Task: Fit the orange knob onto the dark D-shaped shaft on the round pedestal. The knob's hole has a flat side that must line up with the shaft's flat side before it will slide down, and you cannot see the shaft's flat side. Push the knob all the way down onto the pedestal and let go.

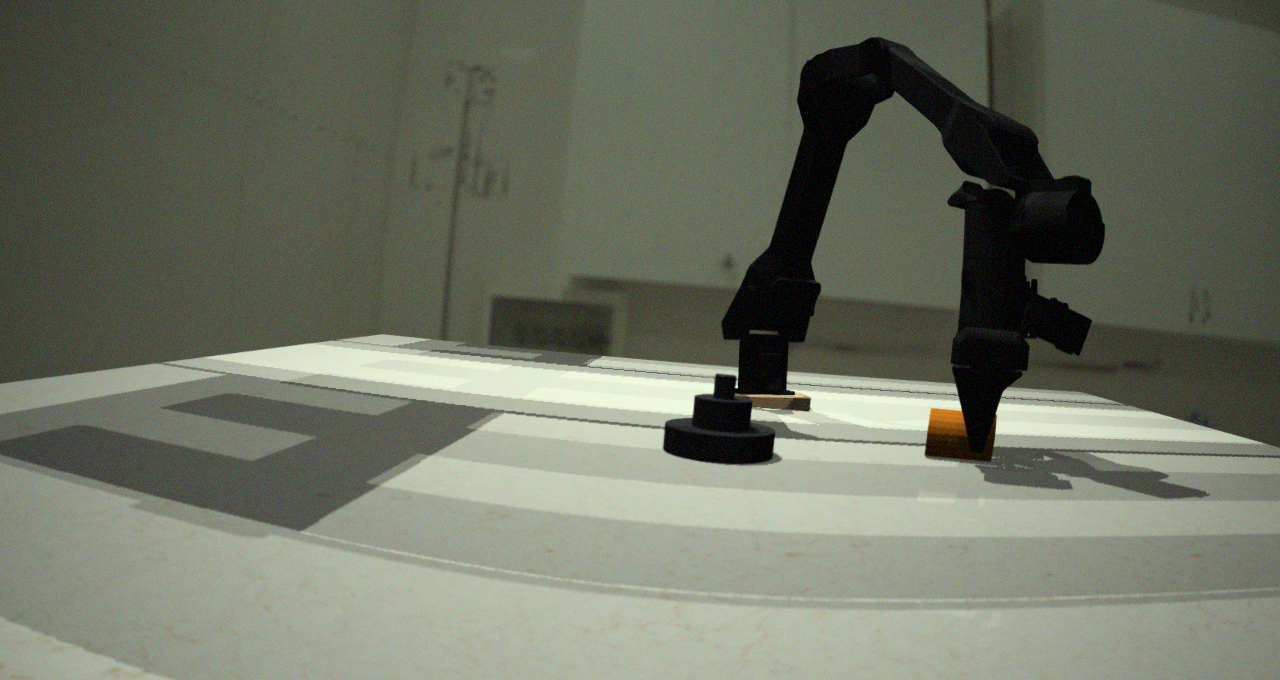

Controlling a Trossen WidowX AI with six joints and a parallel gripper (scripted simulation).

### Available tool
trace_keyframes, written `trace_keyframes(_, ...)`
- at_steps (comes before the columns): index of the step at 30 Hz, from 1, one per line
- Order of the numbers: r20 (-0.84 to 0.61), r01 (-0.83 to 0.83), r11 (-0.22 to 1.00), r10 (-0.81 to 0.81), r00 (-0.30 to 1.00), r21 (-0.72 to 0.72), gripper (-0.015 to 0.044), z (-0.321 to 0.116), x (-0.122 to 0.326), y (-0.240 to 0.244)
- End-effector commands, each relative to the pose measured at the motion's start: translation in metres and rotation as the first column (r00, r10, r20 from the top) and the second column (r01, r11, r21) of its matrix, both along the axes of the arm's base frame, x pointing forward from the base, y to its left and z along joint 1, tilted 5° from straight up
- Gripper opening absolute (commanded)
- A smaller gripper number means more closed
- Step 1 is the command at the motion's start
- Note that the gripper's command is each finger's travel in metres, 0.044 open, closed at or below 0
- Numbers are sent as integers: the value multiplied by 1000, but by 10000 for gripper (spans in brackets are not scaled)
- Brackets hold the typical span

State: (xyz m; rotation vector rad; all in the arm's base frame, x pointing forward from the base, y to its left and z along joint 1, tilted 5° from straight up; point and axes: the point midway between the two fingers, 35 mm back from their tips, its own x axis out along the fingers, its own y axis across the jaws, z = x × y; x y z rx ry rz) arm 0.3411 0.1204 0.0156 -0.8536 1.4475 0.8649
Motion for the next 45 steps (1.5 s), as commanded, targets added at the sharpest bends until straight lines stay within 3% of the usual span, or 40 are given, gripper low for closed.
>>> trace_keyframes(1, 1, -4, 1000, 4, 1000, -4, 240, -1, 0, -1)
trace_keyframes(12, 1, -4, 1000, 4, 1000, -4, 180, -1, 0, -1)
trace_keyframes(18, 9, -2, 1000, 2, 1000, 12, 179, 0, 0, -1)
trace_keyframes(45, 197, -28, 921, -54, 979, 390, 179, 15, -10, -23)
